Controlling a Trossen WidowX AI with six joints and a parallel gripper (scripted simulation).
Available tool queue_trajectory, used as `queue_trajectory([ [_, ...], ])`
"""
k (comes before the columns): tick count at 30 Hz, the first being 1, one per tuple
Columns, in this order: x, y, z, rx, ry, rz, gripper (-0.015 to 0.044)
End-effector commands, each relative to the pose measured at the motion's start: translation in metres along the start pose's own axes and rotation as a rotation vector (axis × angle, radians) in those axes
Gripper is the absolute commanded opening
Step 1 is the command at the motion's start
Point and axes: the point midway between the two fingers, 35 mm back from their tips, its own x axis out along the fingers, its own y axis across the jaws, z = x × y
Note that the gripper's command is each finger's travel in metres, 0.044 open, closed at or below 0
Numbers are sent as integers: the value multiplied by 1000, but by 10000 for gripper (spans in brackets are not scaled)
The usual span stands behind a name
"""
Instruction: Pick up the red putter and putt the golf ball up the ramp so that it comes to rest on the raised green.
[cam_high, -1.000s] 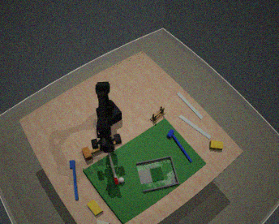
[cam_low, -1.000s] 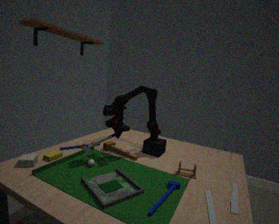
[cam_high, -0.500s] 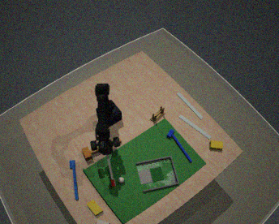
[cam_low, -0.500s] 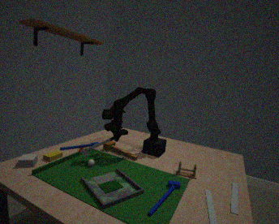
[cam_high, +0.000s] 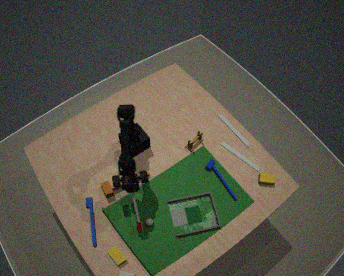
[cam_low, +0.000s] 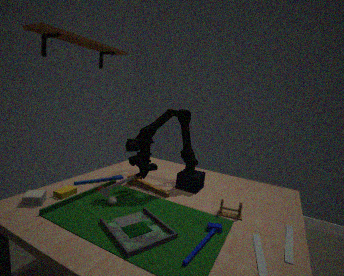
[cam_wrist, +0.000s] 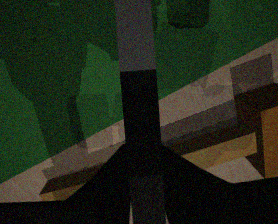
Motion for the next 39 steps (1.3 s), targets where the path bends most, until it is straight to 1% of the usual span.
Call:
queue_trajectory([
  [1, 7, 0, 0, 4, -2, -3, 0],
  [8, 17, 0, 0, 4, -2, -3, 0],
  [19, 14, -1, 0, 1, 0, 0, 0],
  [29, 17, -31, 0, 4, -1, -6, 0],
  [37, 18, -26, -2, 10, 5, -2, 0],
  [39, 18, -10, 1, 10, 4, -1, 0],
])
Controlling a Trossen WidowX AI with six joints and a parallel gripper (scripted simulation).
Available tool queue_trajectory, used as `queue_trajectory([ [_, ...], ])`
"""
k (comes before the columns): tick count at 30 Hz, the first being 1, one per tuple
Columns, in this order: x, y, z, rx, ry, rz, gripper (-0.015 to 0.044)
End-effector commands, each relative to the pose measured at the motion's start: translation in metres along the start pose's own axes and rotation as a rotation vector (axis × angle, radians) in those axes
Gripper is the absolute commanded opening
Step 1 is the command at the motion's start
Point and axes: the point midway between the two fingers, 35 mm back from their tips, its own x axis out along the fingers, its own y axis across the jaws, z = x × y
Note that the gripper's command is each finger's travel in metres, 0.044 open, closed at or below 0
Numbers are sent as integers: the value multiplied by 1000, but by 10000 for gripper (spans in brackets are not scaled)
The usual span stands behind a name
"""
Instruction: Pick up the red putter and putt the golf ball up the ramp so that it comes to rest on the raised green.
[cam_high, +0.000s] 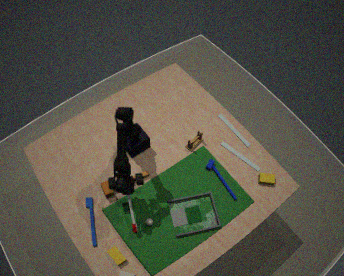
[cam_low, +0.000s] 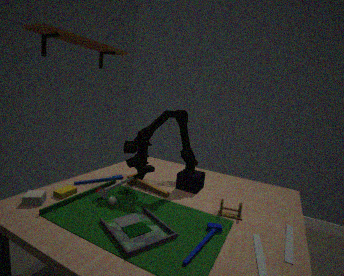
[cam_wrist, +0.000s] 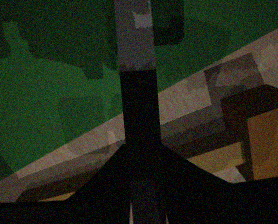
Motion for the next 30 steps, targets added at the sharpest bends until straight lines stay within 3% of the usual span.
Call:
queue_trajectory([
  [1, 0, 28, 4, -4, -1, 3, 0],
  [10, -1, 133, -1, -9, -6, 11, 0],
  [16, -7, 135, -1, -9, -6, 11, 0],
  [25, -60, 134, -1, -9, -6, 11, 0],
  [30, -54, 135, -1, -14, -7, 15, 0],
])
